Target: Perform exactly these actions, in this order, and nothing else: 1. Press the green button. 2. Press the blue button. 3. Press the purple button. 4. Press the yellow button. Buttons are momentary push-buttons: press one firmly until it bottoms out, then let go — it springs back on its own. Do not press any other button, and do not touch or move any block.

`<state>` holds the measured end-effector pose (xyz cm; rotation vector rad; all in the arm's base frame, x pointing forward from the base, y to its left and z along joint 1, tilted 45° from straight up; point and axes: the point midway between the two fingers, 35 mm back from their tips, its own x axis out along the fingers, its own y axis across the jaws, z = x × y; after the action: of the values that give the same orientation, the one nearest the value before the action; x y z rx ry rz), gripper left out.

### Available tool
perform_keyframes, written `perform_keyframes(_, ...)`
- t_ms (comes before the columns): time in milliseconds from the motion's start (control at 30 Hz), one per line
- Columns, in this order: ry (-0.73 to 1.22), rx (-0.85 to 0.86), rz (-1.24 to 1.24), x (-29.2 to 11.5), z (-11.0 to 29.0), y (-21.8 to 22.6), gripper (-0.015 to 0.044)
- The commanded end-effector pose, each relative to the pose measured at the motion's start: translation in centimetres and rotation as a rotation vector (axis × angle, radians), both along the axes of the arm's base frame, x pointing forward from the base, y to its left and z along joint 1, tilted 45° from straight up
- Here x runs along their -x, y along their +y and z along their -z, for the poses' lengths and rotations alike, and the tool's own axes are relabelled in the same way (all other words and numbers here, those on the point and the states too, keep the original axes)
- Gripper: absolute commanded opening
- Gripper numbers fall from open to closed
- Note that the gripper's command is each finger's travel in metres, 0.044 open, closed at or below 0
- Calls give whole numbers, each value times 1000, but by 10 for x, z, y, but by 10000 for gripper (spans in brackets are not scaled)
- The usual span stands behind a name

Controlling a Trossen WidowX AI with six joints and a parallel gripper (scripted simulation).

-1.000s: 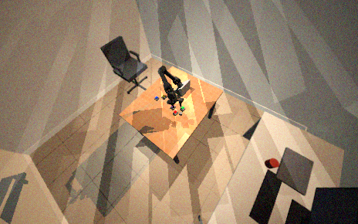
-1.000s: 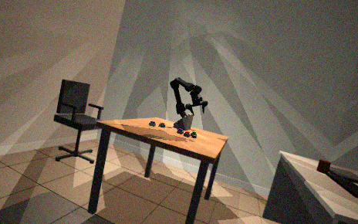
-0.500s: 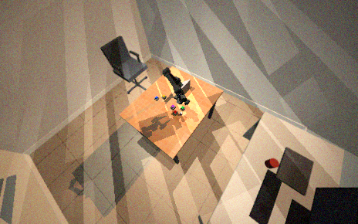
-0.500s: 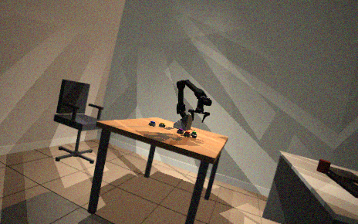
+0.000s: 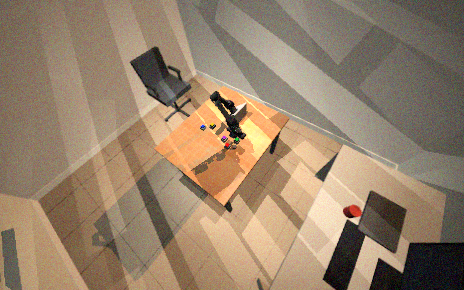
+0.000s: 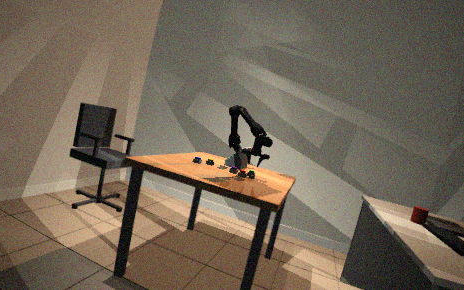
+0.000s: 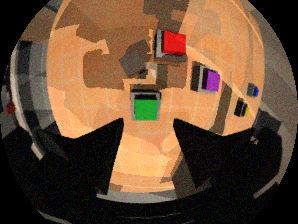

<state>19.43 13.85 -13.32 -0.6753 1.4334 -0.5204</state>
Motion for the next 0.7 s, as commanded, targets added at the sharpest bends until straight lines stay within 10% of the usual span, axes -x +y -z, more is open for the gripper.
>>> perform_keyframes(0, -3, -1, -14, 0, 6, -4, 111)
perform_keyframes(133, -3, -1, -14, 0, 6, -4, 20)
perform_keyframes(667, -3, -1, -15, -1, 12, -9, 20)
